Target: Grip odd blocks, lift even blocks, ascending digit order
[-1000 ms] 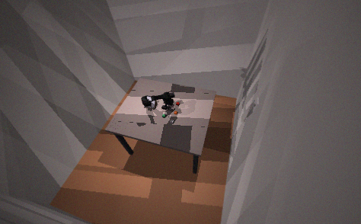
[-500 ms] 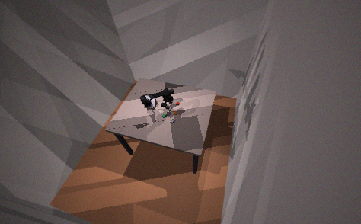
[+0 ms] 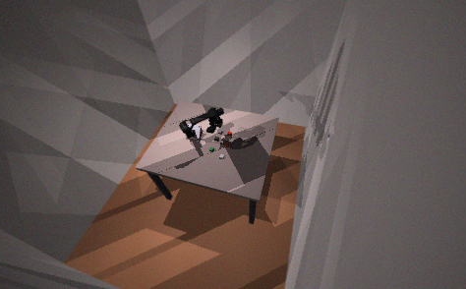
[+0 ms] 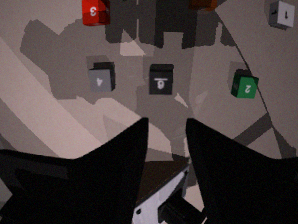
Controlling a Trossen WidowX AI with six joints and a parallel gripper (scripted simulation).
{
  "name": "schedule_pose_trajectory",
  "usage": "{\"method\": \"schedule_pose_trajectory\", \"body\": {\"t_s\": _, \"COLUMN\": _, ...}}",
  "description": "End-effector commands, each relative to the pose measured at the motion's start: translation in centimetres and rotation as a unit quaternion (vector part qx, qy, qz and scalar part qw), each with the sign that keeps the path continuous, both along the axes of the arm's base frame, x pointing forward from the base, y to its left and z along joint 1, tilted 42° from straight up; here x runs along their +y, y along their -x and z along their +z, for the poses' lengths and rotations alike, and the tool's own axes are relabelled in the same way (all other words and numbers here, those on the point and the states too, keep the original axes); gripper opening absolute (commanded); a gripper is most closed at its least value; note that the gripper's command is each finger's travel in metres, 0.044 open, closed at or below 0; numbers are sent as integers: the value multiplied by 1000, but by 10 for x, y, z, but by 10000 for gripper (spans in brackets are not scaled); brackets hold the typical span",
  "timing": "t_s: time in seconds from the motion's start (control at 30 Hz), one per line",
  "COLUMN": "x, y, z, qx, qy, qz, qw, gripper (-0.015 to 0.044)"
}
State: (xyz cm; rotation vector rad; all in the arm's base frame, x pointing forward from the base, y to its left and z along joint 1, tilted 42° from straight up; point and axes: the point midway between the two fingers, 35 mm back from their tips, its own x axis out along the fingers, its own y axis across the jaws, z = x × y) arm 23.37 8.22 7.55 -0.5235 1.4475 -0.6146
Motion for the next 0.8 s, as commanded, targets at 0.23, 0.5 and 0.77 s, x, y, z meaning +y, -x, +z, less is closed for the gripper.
{"method": "schedule_pose_trajectory", "body": {"t_s": 0.23, "x": -7, "y": -42, "z": 19, "qx": -2, "qy": -7, "qz": 0, "qw": 1000, "gripper": 120}}
{"method": "schedule_pose_trajectory", "body": {"t_s": 0.5, "x": -50, "y": -114, "z": 54, "qx": -4, "qy": -1, "qz": -1, "qw": 1000, "gripper": 120}}
{"method": "schedule_pose_trajectory", "body": {"t_s": 0.77, "x": -55, "y": -115, "z": 47, "qx": -4, "qy": -1, "qz": -1, "qw": 1000, "gripper": 173}}
